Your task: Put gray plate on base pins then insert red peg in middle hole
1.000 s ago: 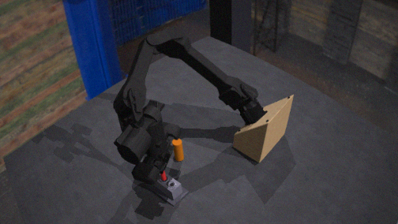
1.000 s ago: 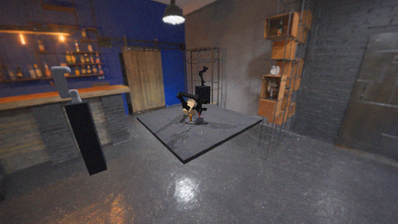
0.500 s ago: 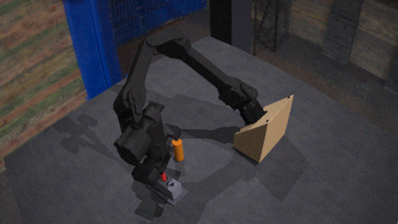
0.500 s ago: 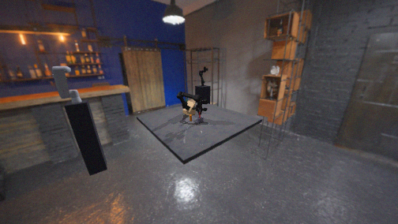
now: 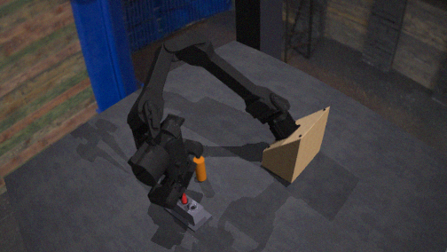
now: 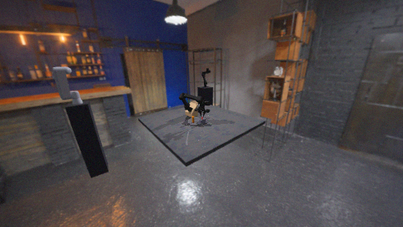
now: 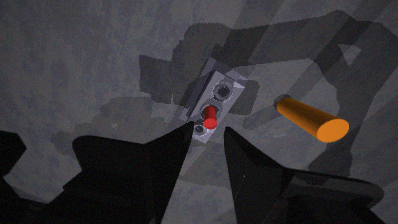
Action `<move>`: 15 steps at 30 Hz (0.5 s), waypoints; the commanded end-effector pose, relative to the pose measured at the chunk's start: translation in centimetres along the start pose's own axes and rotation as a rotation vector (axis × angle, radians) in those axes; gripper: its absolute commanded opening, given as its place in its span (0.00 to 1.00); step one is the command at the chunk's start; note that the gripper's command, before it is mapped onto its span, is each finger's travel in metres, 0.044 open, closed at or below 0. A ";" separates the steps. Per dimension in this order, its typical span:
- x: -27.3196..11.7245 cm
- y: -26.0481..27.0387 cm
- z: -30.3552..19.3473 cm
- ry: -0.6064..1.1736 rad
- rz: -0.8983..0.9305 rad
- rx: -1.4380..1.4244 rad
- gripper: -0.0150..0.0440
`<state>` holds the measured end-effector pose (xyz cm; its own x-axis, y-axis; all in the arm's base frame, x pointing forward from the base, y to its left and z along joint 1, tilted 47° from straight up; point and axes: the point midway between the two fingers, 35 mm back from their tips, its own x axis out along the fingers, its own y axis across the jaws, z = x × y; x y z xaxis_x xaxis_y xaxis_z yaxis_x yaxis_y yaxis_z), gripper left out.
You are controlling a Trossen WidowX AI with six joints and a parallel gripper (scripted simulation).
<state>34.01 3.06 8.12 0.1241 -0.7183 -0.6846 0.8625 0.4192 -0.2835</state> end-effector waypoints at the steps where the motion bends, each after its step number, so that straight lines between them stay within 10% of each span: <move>1: 0.0 0.0 0.0 0.000 0.000 0.000 0.51; 15: -0.8 -0.1 -0.2 -0.008 0.001 -0.009 0.51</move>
<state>33.68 3.52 8.34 0.1242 -0.7215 -0.6811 0.8563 0.4248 -0.2938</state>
